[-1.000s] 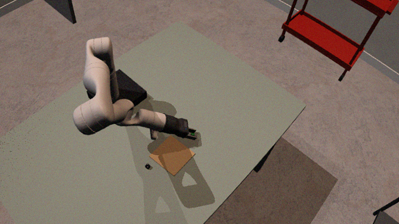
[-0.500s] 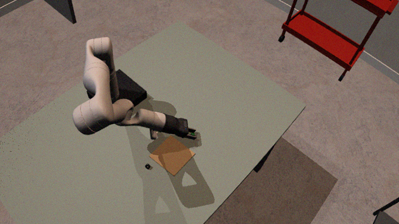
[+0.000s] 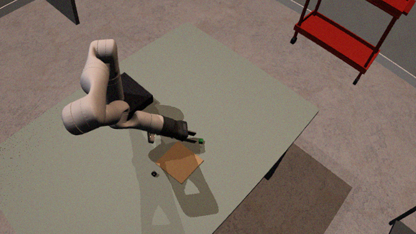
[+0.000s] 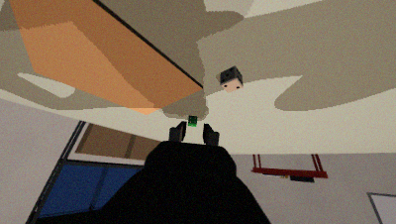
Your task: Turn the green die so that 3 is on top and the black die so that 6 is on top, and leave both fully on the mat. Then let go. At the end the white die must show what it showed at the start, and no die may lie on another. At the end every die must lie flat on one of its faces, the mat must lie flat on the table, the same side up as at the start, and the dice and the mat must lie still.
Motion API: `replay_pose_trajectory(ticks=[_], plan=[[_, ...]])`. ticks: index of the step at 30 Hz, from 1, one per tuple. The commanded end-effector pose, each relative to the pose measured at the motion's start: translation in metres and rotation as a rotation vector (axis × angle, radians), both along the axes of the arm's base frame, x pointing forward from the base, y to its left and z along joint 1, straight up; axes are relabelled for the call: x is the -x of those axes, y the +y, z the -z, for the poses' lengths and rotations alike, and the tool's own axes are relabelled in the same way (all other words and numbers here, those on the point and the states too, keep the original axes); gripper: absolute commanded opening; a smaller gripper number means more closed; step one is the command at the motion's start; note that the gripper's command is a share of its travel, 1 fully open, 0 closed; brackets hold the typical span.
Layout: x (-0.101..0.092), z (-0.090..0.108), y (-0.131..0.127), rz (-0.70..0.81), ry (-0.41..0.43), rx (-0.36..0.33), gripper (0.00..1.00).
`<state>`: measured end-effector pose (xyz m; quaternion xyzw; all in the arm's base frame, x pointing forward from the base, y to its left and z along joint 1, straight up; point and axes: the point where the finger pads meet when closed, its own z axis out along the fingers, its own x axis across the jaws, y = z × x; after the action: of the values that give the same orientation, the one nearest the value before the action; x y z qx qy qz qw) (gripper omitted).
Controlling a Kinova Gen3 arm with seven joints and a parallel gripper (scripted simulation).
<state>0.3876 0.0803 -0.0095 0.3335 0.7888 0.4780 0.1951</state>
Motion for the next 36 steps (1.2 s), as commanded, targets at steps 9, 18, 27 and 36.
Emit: replay_pose_trajectory(ticks=[9, 18, 27, 36], plan=[[0.002, -0.006, -0.010, 0.010, -0.005, 0.004, 0.64], [0.002, -0.029, -0.010, 0.010, -0.005, 0.004, 0.64], [0.002, -0.058, -0.010, -0.013, -0.008, -0.014, 0.64], [0.002, -0.065, -0.010, -0.011, -0.007, -0.014, 0.64]])
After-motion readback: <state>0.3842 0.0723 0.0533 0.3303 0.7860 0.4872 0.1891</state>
